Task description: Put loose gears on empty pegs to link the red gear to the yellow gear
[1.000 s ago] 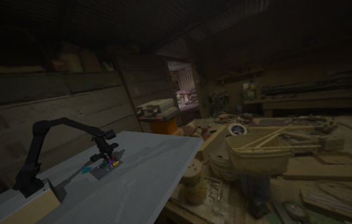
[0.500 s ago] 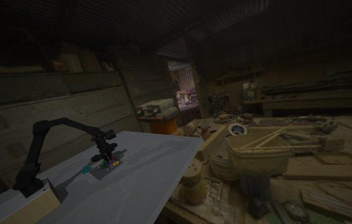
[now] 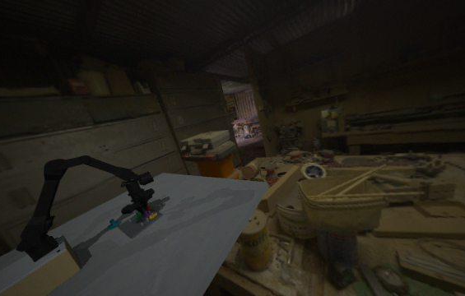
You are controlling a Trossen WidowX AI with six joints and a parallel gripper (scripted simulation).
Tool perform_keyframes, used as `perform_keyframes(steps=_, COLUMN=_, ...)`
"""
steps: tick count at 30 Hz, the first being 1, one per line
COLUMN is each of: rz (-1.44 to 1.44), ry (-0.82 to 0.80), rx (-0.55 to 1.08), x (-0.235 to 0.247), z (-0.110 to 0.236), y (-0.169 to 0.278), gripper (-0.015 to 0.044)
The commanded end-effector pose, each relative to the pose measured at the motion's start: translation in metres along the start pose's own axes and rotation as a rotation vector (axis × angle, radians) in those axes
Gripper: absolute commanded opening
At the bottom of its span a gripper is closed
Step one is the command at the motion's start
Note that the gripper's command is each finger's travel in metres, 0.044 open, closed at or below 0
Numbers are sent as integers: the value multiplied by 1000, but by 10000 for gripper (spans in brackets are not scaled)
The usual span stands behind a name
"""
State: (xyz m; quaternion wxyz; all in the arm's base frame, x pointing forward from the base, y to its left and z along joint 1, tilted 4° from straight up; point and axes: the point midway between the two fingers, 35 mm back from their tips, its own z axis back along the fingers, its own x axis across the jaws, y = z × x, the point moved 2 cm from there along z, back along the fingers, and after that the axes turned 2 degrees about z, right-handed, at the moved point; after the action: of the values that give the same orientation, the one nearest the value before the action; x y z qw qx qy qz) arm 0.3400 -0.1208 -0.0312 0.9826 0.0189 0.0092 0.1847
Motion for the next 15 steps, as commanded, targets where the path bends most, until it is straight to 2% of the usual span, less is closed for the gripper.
perform_keyframes(steps=1, rz=-53, ry=0, rx=0, x=0, z=-1, y=1, gripper=0)
perform_keyframes(steps=14, rz=-325, ry=0, rx=0, x=-1, z=-3, y=-1, gripper=0)
perform_keyframes(steps=15, rz=-321, ry=0, rx=0, x=-1, z=-3, y=-1, gripper=26)
